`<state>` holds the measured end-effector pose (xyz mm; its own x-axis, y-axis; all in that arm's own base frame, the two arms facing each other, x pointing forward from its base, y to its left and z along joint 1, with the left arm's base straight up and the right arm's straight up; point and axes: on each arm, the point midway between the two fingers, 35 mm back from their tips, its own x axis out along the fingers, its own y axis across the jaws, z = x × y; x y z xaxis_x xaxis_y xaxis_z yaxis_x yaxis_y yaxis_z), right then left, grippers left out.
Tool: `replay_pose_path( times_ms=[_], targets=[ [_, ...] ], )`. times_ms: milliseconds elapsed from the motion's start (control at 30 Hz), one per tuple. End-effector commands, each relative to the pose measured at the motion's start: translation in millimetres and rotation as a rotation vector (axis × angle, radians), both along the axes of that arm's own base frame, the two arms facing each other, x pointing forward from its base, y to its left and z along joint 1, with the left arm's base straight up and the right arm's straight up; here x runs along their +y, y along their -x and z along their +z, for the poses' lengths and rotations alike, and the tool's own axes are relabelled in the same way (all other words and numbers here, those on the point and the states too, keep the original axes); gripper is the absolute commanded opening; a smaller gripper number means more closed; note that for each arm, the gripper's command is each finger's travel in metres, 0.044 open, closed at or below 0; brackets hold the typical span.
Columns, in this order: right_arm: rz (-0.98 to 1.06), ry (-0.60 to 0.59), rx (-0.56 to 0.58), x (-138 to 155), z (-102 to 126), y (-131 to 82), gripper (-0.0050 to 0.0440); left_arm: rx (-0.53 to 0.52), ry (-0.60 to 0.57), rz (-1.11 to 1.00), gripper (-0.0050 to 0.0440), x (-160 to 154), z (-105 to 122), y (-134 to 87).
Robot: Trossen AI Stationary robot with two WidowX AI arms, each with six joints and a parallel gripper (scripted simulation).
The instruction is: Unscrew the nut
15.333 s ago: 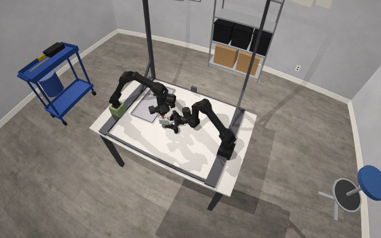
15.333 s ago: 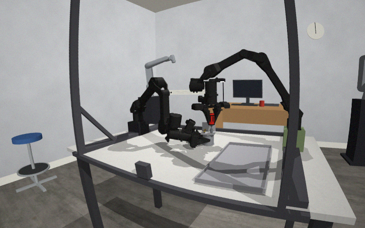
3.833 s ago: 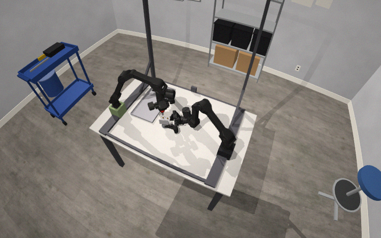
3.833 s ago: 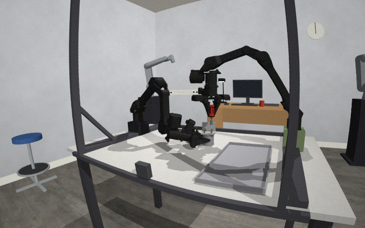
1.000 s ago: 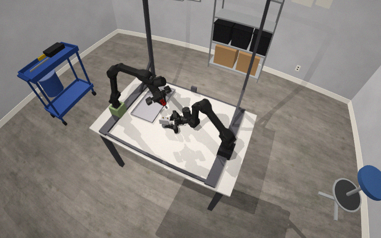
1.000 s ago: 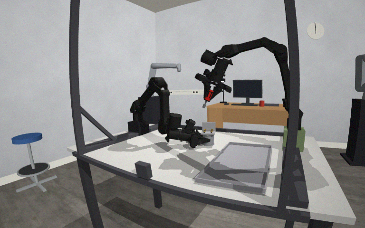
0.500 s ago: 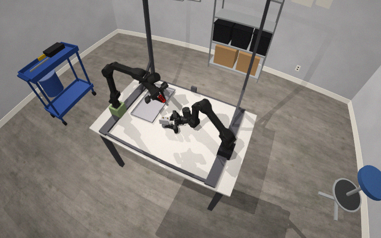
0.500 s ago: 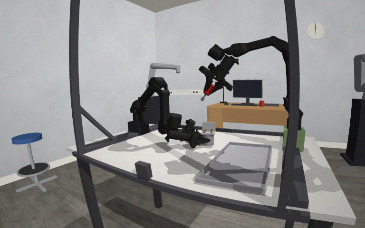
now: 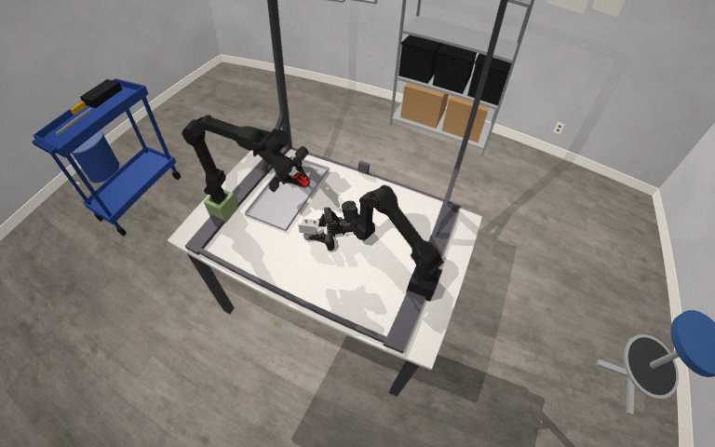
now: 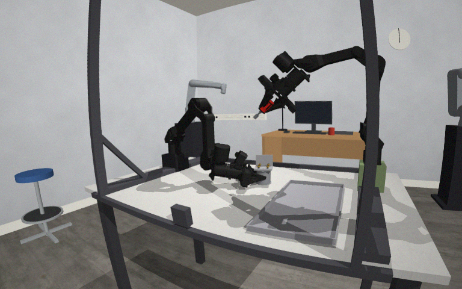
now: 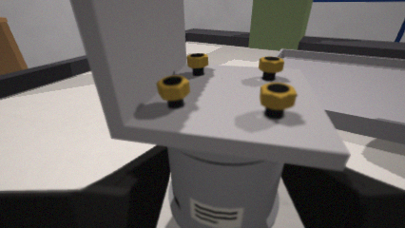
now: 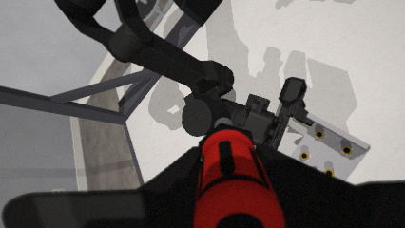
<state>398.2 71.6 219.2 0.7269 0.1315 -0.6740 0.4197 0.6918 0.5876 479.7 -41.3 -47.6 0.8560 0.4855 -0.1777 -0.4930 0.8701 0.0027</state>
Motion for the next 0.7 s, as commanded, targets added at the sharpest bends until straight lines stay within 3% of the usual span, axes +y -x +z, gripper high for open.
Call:
replay_pose_path(
  times_ms=[0,167,567,667],
  targets=[
    [-0.002,-0.022,-0.131,-2.3,29.8,7.0,0.0130,-0.037,0.010,0.002,0.0245,-0.7,14.8,-7.5],
    [-0.002,-0.022,-0.131,-2.3,29.8,6.9,0.0130,-0.037,0.010,0.002,0.0245,-0.7,14.8,-7.5],
    [-0.003,-0.061,-0.351,-6.0,59.8,27.8,0.0130,-0.037,0.010,0.002,0.0245,-0.7,14.8,-7.5],
    [-0.003,-0.061,-0.351,-6.0,59.8,27.8,0.0130,-0.037,0.010,0.002,0.0245,-0.7,14.8,-7.5]
  ],
)
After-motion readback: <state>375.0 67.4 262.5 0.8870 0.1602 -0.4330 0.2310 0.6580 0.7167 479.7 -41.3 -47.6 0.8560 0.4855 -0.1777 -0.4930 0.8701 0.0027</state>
